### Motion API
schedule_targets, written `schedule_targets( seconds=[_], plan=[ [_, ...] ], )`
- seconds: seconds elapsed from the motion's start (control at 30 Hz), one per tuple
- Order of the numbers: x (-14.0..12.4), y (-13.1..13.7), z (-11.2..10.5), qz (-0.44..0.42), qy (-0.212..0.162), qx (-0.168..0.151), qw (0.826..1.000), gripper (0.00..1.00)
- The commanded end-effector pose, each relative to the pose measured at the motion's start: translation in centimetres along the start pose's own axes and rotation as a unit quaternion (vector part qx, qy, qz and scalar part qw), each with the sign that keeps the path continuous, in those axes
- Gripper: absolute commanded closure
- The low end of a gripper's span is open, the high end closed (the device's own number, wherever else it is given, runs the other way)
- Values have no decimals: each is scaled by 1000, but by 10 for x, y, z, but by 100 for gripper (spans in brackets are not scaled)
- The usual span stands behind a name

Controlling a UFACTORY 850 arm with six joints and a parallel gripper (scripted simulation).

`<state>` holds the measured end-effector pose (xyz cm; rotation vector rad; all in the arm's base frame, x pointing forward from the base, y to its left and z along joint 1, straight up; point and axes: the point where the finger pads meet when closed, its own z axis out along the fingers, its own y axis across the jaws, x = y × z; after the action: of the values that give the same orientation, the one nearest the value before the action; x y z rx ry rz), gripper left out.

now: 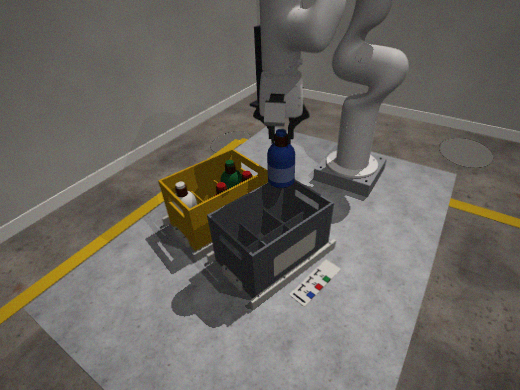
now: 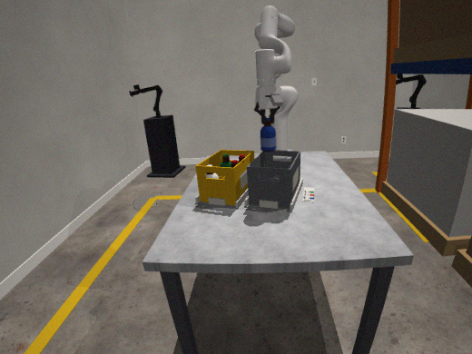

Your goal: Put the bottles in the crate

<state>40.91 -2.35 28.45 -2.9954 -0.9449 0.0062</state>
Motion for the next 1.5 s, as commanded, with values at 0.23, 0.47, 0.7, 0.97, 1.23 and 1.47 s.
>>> schedule_targets(
  seconds=[0.23,0.47,0.7,0.97,1.23,1.47],
  plan=[
    [6,-11,-1,0,1,-1,1000,100],
    [7,-11,-1,0,1,-1,1000,100],
    [7,-10,-1,0,1,-1,1000,100],
    [8,-10,-1,0,1,-1,1000,100],
    [8,-9,-1,0,1,-1,1000,100],
    [8,-9,-1,0,1,-1,1000,100]
  ],
)
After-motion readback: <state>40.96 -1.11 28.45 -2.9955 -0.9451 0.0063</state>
